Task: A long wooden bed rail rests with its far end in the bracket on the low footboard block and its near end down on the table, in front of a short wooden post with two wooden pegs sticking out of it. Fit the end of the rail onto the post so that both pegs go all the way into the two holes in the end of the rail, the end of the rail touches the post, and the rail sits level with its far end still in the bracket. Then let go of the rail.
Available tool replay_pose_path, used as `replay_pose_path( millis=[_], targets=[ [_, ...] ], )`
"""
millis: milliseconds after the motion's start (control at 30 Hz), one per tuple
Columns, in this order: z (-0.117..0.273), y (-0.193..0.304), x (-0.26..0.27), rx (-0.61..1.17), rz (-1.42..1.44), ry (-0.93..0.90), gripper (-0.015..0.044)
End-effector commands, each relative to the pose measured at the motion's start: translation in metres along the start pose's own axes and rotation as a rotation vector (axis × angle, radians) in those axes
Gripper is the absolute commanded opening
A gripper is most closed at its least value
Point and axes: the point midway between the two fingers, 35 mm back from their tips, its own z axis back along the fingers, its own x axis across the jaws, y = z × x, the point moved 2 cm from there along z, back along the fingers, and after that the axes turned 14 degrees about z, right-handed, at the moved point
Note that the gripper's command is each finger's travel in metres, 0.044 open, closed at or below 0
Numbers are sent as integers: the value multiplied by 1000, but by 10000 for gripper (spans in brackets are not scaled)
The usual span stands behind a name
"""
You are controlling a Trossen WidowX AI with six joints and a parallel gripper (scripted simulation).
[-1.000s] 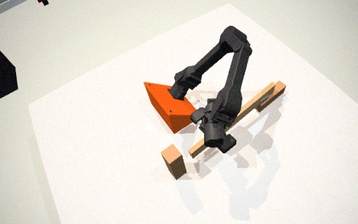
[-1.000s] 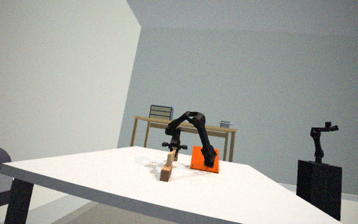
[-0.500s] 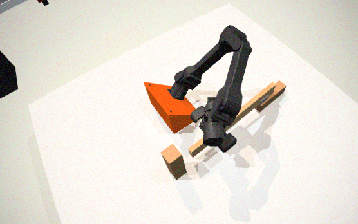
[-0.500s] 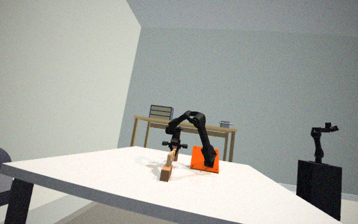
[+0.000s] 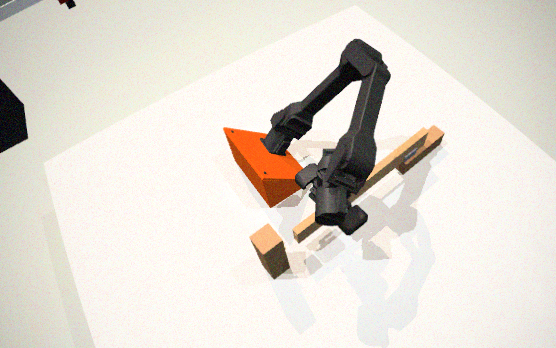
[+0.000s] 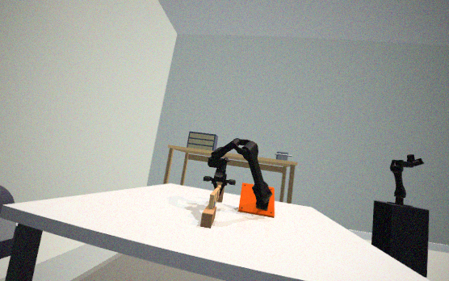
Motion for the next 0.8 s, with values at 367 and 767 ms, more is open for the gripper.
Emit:
replay_pose_path(
  millis=[367,767],
  targets=[
    [2,2,0,4,-2,12,0],
    [2,1,0,4,-2,12,0]
  ],
)
